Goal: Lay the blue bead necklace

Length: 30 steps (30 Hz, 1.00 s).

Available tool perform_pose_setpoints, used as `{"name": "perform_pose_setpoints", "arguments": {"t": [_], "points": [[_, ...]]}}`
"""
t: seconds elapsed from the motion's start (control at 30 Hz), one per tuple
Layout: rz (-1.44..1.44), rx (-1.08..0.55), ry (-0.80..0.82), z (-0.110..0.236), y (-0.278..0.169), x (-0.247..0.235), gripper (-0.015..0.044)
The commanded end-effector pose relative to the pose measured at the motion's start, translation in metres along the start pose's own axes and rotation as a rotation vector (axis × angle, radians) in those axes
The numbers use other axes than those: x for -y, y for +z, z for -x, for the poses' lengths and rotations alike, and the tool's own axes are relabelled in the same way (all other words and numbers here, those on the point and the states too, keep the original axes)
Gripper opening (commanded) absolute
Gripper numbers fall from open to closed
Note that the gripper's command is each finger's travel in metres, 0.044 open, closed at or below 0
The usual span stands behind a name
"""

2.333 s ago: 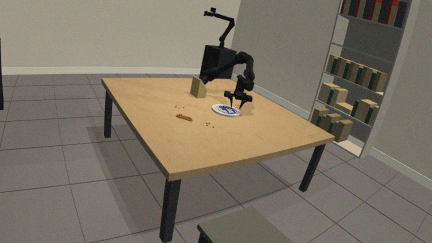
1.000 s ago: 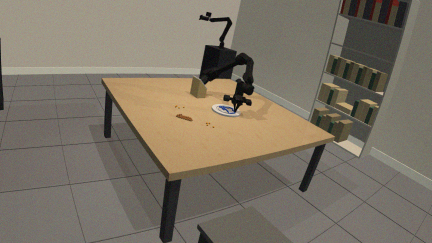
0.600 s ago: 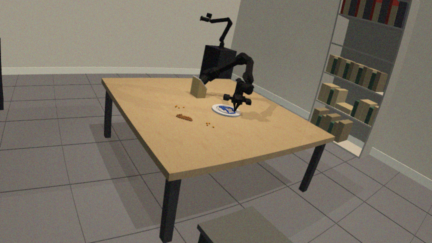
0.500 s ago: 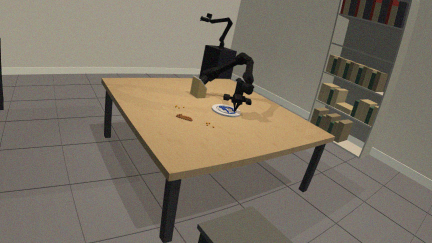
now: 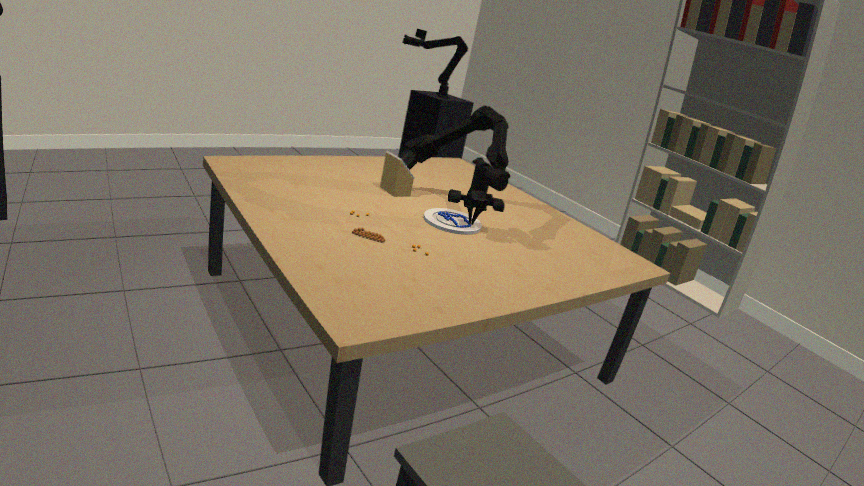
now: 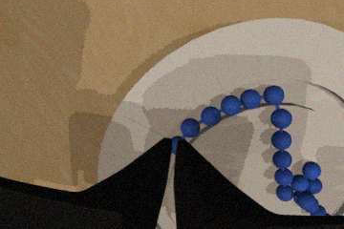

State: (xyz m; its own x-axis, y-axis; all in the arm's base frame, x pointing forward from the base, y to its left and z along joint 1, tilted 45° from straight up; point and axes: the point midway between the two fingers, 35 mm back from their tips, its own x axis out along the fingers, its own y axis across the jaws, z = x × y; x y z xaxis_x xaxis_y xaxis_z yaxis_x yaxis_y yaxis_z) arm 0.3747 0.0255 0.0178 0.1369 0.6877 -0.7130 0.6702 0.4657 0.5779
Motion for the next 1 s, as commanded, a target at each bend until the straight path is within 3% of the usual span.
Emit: {"name": "perform_pose_setpoints", "arguments": {"t": [0.0, 0.47, 0.97], "points": [[0.0, 0.0, 0.0, 0.0005, 0.0001, 0.0001, 0.0079], [-0.005, -0.003, -0.002, 0.0014, -0.001, 0.0007, 0.044], [-0.004, -0.001, -0.001, 0.0059, -0.0009, 0.0008, 0.044]]}}
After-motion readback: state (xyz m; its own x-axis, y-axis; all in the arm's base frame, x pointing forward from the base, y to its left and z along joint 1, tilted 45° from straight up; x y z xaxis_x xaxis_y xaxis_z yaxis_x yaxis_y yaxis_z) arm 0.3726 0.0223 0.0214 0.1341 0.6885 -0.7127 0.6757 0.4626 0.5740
